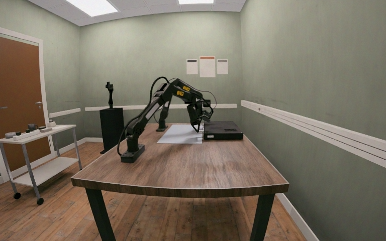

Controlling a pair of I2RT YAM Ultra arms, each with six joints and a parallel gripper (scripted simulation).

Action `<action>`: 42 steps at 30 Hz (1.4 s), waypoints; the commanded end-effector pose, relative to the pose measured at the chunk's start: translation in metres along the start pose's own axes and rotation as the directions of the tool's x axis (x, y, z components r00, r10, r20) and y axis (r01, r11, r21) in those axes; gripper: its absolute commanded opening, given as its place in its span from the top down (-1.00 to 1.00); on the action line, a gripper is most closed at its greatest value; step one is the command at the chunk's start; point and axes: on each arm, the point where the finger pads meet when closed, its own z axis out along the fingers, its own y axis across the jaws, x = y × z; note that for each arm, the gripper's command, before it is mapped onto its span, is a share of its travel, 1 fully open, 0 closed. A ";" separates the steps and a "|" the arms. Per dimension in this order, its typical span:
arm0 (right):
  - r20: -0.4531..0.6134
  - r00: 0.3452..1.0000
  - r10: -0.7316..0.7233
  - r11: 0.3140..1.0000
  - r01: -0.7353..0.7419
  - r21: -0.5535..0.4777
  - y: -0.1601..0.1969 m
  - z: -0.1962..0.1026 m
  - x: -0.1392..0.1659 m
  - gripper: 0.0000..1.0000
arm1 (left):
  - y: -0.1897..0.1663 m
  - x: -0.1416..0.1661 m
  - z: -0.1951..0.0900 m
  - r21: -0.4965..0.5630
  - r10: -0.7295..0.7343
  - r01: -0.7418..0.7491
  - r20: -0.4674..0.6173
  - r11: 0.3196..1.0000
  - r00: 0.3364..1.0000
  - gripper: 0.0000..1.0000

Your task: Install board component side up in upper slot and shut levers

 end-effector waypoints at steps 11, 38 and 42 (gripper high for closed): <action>0.010 0.998 0.066 0.998 -0.067 0.017 0.001 -0.007 -0.005 0.93 | -0.004 -0.004 -0.005 -0.001 -0.092 0.092 0.038 0.996 0.995 0.94; 0.009 0.988 0.153 0.988 -0.153 0.037 0.004 -0.007 -0.007 0.93 | -0.007 -0.005 -0.005 0.004 -0.189 0.189 0.024 0.982 0.982 0.94; 0.009 0.988 0.153 0.988 -0.153 0.037 0.004 -0.007 -0.007 0.93 | -0.007 -0.005 -0.005 0.004 -0.189 0.189 0.024 0.982 0.982 0.16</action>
